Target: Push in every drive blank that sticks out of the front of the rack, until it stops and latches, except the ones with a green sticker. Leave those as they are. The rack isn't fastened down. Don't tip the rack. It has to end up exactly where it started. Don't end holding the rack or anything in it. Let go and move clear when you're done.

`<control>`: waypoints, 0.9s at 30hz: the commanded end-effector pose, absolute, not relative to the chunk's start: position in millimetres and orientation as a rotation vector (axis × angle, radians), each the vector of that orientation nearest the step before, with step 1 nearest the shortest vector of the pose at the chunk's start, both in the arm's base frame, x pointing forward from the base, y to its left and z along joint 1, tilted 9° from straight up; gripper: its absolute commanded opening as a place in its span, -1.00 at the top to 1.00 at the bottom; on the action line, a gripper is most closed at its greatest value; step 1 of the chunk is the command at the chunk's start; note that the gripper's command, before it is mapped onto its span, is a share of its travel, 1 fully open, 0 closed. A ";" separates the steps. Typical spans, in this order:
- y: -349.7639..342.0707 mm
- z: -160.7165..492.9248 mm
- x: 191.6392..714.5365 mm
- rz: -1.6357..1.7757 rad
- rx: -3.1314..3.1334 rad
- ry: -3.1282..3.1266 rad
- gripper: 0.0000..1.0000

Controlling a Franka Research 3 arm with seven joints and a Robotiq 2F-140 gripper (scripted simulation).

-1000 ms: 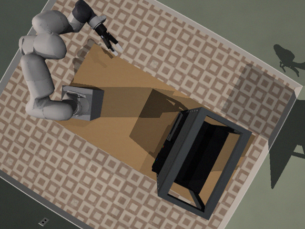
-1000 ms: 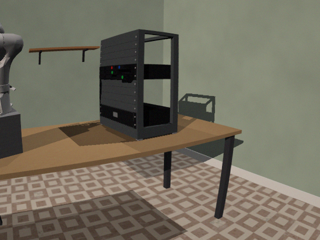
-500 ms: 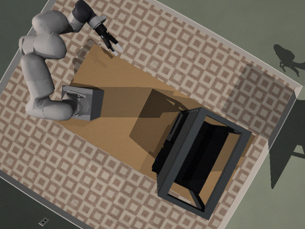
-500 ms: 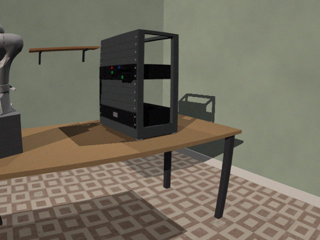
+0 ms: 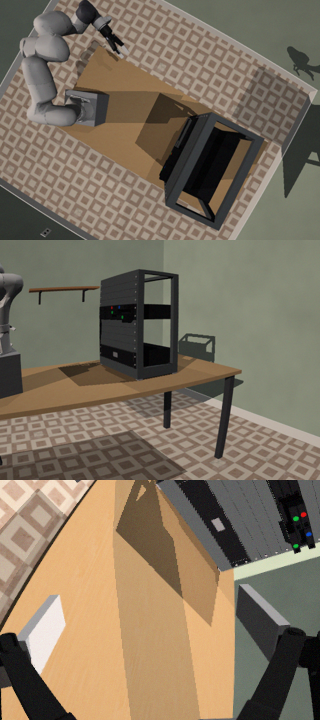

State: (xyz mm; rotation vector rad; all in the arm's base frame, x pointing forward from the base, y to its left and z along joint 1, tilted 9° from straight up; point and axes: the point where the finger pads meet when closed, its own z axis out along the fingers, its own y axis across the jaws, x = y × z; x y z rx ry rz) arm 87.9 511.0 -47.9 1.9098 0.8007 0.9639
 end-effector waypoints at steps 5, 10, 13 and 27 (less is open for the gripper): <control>511.1 -47.8 87.9 0.964 1.910 0.801 -1.00; 511.0 -47.7 88.0 0.964 1.910 0.800 -1.00; 510.9 -47.5 88.3 0.963 1.911 0.799 -1.00; 509.3 -44.9 91.6 0.951 1.918 0.787 -1.00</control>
